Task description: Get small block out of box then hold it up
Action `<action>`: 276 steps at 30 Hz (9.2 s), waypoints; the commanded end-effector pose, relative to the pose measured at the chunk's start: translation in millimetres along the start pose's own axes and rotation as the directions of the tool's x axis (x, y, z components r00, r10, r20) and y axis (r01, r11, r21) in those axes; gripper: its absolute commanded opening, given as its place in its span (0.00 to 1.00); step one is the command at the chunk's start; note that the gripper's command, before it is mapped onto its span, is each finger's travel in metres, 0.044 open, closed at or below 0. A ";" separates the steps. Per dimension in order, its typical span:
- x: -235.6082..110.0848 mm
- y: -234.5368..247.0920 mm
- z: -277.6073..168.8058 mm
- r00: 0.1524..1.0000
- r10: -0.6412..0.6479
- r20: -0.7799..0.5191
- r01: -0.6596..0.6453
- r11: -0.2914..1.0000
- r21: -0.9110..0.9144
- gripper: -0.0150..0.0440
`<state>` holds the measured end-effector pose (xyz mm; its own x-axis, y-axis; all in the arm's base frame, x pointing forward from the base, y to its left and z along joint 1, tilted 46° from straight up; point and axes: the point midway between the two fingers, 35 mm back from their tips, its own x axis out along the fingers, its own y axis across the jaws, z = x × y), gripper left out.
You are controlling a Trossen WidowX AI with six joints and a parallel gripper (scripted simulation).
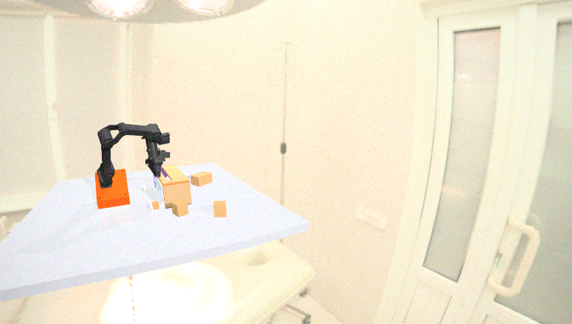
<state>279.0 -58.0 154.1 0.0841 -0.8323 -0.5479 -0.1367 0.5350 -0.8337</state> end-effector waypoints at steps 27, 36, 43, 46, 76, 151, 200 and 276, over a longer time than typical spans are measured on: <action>-4.8 -38.4 -36.0 0.944 0.125 0.307 0.067 -0.979 0.194 0.74; -6.3 -42.7 -39.0 0.931 0.120 0.345 0.184 -0.970 -0.161 0.74; -6.3 -42.7 -39.0 0.931 0.120 0.345 0.184 -0.970 -0.161 0.74; -6.3 -42.7 -39.0 0.931 0.120 0.345 0.184 -0.970 -0.161 0.74; 102.0 -20.8 -40.9 0.931 0.117 0.345 0.182 -0.970 -0.162 0.74; 69.5 -12.0 -43.5 0.940 0.132 0.313 -0.047 -0.861 0.506 0.25; 32.8 13.5 -51.3 0.968 0.094 0.231 -0.194 0.866 0.461 0.25; -27.2 13.2 -59.5 0.943 -0.142 0.302 0.106 -0.732 -0.673 0.25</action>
<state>215.9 -37.0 162.0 0.3973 -0.8143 -0.4232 -0.5657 -0.5805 0.5857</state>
